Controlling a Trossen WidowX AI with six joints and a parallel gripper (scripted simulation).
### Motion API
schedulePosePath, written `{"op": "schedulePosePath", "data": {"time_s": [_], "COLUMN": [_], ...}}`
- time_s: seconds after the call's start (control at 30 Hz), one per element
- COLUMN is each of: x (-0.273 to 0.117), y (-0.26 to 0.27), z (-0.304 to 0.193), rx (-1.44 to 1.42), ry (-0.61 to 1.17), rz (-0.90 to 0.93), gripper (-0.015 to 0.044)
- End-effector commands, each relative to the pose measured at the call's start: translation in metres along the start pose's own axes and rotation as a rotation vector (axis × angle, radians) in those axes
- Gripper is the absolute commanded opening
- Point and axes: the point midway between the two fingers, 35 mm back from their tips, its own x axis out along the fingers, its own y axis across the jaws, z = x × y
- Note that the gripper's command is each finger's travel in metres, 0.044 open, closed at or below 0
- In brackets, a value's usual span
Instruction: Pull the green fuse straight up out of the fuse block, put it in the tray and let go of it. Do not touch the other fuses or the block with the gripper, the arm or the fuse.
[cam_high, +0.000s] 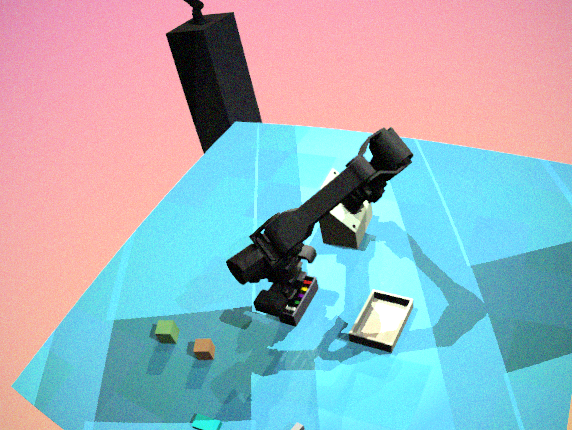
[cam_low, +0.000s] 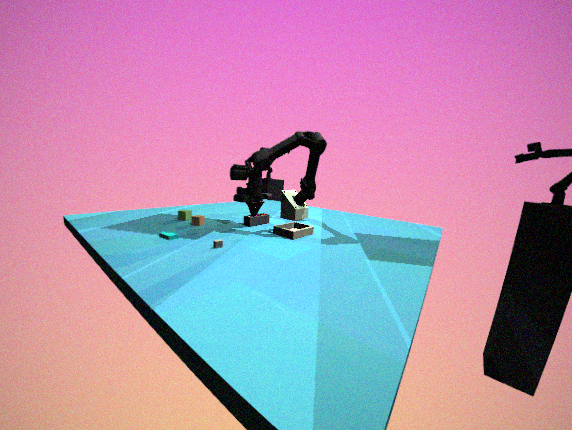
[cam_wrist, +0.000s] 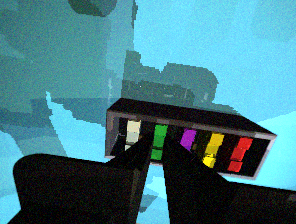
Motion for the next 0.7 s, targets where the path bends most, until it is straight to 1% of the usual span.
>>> {"op": "schedulePosePath", "data": {"time_s": [0.0,0.67], "x": [0.0,-0.0085], "y": [0.0001,0.0005], "z": [-0.0001,0.0001], "rx": [-0.001,0.001], "ry": [0.0,0.0], "rz": [0.0,0.0], "gripper": [0.0,0.0]}}
